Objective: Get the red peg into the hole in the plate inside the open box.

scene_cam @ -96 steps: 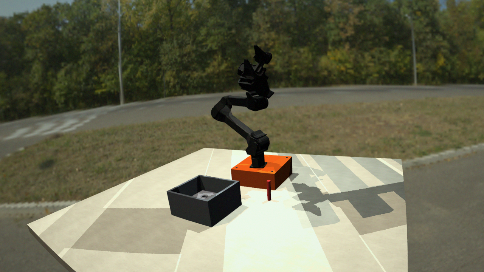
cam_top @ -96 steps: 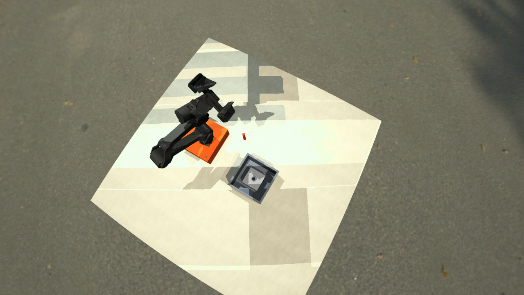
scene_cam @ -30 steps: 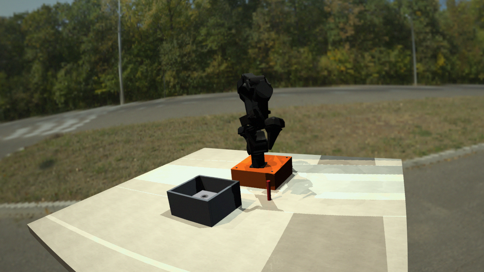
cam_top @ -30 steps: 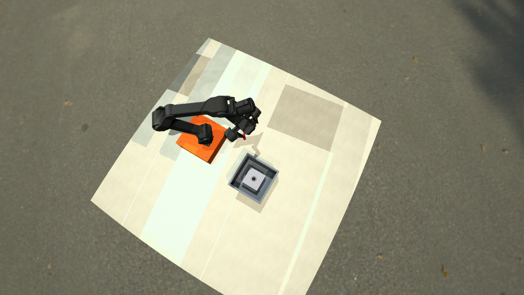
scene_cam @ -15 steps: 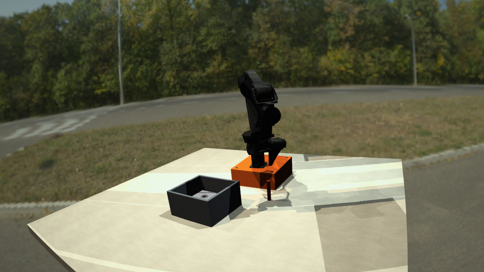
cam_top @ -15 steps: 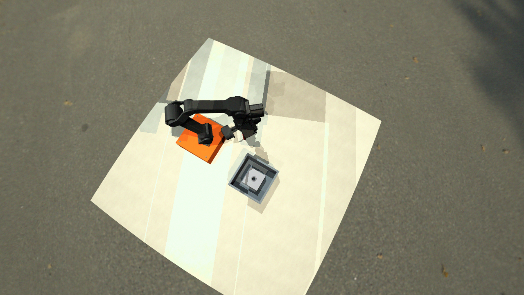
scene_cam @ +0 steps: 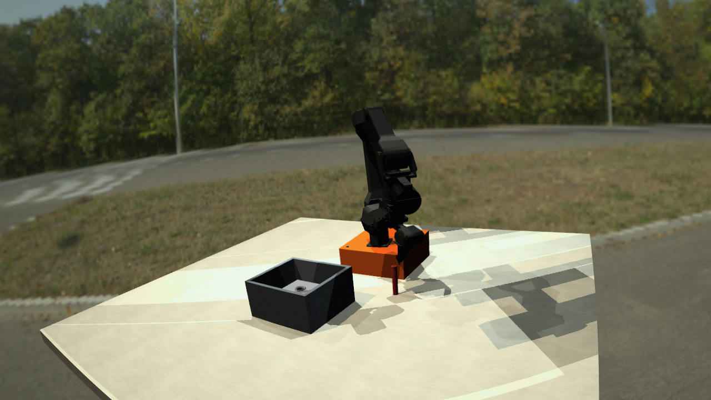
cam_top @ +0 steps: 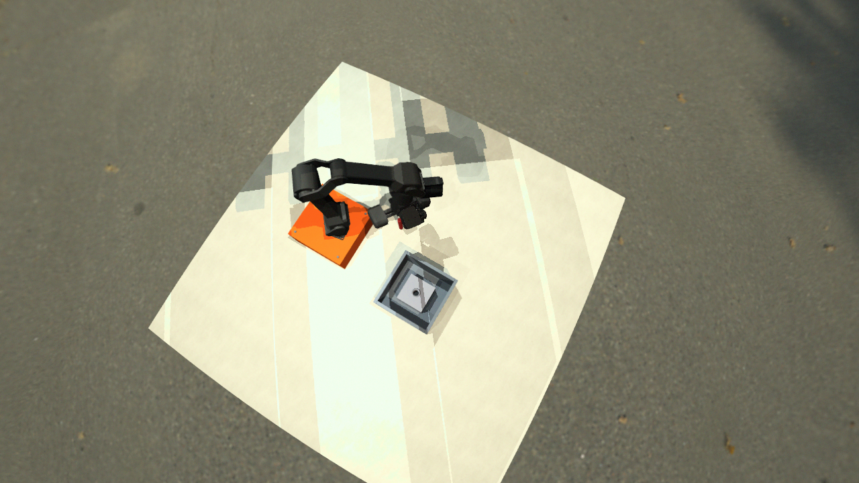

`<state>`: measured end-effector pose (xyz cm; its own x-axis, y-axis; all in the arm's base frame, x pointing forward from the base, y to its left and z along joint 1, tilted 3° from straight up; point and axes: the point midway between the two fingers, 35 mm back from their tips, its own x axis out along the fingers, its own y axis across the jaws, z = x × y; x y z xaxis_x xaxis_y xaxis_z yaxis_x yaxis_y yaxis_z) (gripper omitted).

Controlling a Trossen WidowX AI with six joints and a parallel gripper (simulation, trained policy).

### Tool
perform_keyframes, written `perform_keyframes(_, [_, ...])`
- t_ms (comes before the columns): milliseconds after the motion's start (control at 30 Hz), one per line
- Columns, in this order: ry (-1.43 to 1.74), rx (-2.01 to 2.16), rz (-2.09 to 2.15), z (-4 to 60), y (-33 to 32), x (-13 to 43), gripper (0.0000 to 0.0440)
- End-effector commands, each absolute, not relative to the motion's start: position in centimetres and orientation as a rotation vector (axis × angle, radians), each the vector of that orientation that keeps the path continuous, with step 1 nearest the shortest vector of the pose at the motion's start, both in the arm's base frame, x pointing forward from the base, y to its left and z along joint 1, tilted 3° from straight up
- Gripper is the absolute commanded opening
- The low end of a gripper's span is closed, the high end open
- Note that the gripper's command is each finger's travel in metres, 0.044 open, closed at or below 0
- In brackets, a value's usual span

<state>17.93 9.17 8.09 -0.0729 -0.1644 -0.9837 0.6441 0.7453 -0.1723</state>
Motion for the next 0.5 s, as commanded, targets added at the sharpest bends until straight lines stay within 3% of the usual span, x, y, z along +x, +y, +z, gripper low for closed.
perform_keyframes(0, [1.524,0.396,-0.725,6.6,9.4,17.9,0.044])
perform_keyframes(467, [1.491,0.382,-0.744,1.3,9.5,18.5,0.044])
